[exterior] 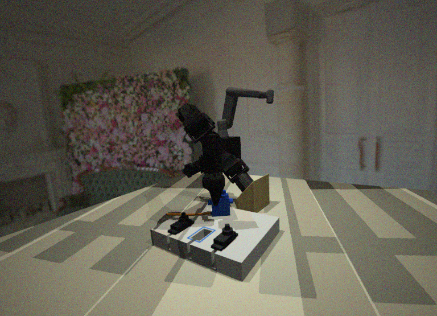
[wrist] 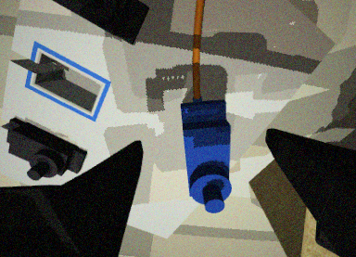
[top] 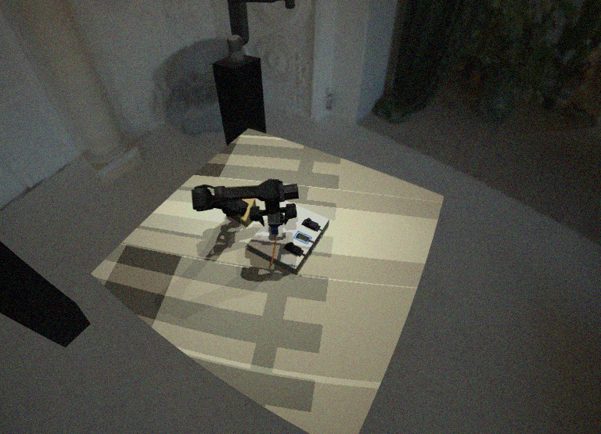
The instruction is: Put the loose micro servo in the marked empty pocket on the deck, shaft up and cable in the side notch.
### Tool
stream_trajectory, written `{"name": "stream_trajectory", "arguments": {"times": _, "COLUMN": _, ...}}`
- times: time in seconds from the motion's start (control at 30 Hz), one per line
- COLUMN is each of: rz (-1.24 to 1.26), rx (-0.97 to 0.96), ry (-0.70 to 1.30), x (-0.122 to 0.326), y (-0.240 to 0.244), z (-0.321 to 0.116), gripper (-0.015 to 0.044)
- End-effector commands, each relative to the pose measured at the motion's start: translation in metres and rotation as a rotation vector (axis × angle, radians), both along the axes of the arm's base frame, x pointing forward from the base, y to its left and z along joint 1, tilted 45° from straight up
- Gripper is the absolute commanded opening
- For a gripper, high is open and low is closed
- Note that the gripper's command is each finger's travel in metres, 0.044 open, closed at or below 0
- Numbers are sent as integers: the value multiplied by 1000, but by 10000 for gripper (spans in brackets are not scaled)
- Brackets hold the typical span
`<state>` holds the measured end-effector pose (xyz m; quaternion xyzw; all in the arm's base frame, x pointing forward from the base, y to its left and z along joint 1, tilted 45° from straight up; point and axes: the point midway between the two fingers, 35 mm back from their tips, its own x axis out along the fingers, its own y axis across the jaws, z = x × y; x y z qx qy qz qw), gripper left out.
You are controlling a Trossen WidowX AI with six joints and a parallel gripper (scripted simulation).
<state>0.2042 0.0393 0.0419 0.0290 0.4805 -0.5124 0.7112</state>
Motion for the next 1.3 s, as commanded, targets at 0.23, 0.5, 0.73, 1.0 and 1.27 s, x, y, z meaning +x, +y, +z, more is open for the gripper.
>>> {"name": "stream_trajectory", "arguments": {"times": 0.23, "rz": 7, "rx": -5, "ry": 5, "x": -1, "y": -2, "z": -1, "gripper": 177}}
{"name": "stream_trajectory", "arguments": {"times": 0.5, "rz": 7, "rx": -5, "ry": 5, "x": -1, "y": -2, "z": -1, "gripper": 85}}
{"name": "stream_trajectory", "arguments": {"times": 0.73, "rz": 7, "rx": -4, "ry": 6, "x": -3, "y": 12, "z": 14, "gripper": 0}}
{"name": "stream_trajectory", "arguments": {"times": 1.0, "rz": 7, "rx": -5, "ry": 7, "x": -6, "y": 15, "z": 23, "gripper": 0}}
{"name": "stream_trajectory", "arguments": {"times": 1.27, "rz": 7, "rx": -5, "ry": 6, "x": -3, "y": 14, "z": 25, "gripper": 0}}
